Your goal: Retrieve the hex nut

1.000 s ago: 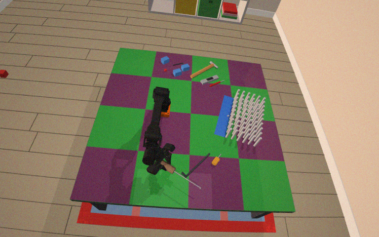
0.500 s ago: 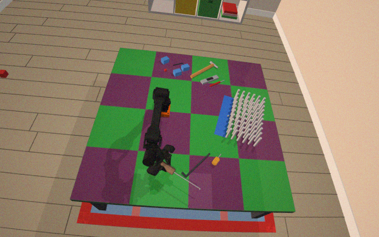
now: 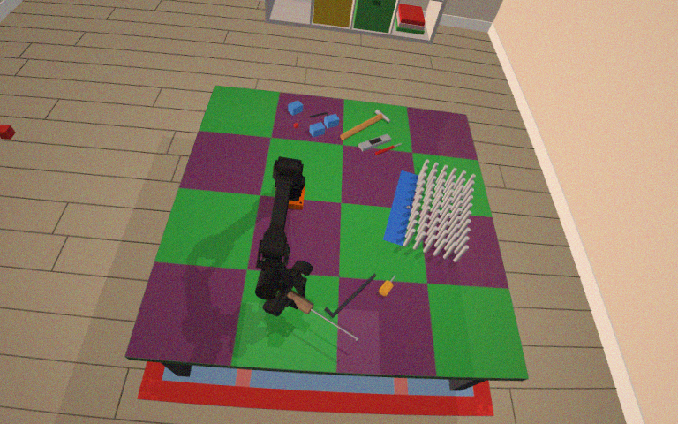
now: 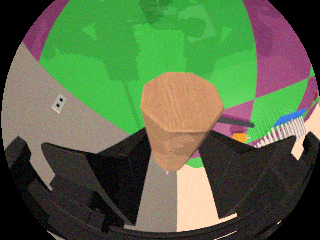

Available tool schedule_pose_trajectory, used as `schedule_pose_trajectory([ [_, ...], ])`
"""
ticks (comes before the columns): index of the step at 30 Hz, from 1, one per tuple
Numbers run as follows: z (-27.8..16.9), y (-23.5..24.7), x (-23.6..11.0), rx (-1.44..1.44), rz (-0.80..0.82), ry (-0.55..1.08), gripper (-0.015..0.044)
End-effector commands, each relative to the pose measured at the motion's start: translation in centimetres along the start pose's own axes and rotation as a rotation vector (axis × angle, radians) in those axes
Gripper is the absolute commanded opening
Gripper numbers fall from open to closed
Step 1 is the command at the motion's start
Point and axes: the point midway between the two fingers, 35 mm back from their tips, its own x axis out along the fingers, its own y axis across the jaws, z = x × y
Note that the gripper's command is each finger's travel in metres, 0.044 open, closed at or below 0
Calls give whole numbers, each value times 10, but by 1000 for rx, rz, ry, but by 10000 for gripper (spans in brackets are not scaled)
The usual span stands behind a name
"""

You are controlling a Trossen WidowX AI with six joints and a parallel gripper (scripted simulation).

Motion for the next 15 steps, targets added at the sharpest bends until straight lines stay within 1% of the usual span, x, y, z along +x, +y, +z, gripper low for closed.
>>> schedule_pose_trajectory([
  [1, 0, 0, 2, 4, -2, 7, 0],
  [15, 7, -1, 13, 5, -2, 7, 0],
])
